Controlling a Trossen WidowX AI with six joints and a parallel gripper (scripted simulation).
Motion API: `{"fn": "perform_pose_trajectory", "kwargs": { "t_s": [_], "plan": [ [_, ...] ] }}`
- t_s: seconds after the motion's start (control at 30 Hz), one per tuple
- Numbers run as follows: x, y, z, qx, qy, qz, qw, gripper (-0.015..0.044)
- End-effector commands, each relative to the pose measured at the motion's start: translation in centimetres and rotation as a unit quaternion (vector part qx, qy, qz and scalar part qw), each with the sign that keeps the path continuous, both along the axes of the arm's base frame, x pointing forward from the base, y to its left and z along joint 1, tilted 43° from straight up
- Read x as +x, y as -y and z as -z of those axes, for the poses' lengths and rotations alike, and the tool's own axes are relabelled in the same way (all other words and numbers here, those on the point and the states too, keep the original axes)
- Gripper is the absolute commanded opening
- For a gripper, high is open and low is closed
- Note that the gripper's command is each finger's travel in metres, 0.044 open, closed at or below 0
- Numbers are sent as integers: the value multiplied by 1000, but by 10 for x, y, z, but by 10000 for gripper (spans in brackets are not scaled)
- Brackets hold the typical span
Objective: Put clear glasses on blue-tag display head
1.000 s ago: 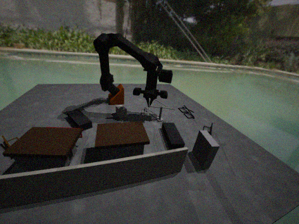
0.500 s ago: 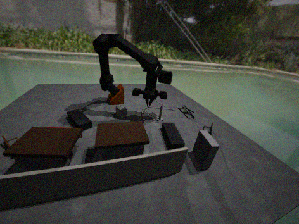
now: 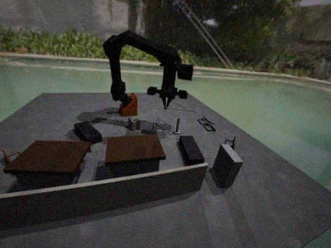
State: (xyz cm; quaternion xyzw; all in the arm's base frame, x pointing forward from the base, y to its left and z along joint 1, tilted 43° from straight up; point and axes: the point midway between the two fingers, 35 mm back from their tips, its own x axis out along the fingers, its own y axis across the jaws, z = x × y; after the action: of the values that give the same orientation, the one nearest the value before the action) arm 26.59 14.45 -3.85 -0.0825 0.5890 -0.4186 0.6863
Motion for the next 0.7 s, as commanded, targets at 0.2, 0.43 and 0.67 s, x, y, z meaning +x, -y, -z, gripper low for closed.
{"fn": "perform_pose_trajectory", "kwargs": {
  "t_s": [0.2, 0.43, 0.67],
  "plan": [
    [13, -5, -4, 3, 3, 4, 1000, 0],
    [40, -5, -3, 4, 4, 4, 1000, 0],
    [66, -2, -2, 3, 4, 4, 1000, 0]
  ]
}}
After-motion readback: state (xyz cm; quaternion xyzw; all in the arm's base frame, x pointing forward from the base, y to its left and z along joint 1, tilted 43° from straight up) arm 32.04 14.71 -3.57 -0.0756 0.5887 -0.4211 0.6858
